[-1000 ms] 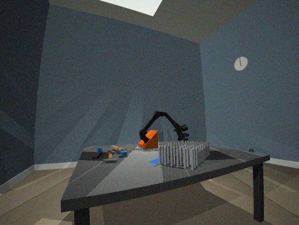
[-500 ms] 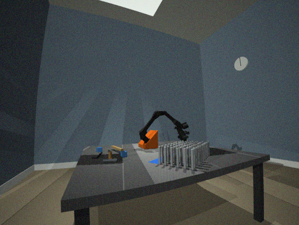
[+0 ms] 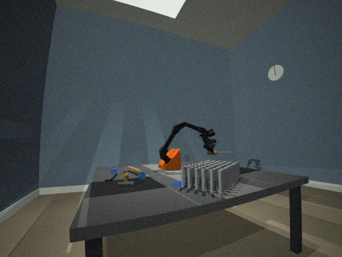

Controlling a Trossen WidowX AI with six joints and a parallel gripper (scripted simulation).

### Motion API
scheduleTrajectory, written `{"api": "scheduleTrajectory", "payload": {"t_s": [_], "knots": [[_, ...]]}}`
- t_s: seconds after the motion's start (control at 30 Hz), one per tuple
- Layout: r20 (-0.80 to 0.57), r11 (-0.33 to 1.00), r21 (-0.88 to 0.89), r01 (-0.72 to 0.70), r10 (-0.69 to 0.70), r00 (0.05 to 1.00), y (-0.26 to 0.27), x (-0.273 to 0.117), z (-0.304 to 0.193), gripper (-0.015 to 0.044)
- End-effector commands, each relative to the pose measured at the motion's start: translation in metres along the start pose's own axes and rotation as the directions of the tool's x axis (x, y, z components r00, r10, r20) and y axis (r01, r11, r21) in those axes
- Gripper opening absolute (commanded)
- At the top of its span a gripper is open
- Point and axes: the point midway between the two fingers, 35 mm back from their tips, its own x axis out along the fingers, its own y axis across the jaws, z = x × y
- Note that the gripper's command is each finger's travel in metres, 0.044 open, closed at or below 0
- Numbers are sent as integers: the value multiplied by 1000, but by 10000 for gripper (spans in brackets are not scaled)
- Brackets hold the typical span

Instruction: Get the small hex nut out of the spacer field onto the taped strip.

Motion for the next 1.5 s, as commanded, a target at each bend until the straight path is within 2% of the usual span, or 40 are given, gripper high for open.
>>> {"api": "scheduleTrajectory", "payload": {"t_s": [0.0,0.27,0.77,1.47], "knots": [[0,1000,-1,-5,5,1000,2,-30,8,0],[1,1000,2,-4,4,1000,-3,-43,9,0],[66,993,113,12,-20,998,-105,-102,-17,0],[88,955,287,79,-109,990,-234,-167,-114,0]]}}
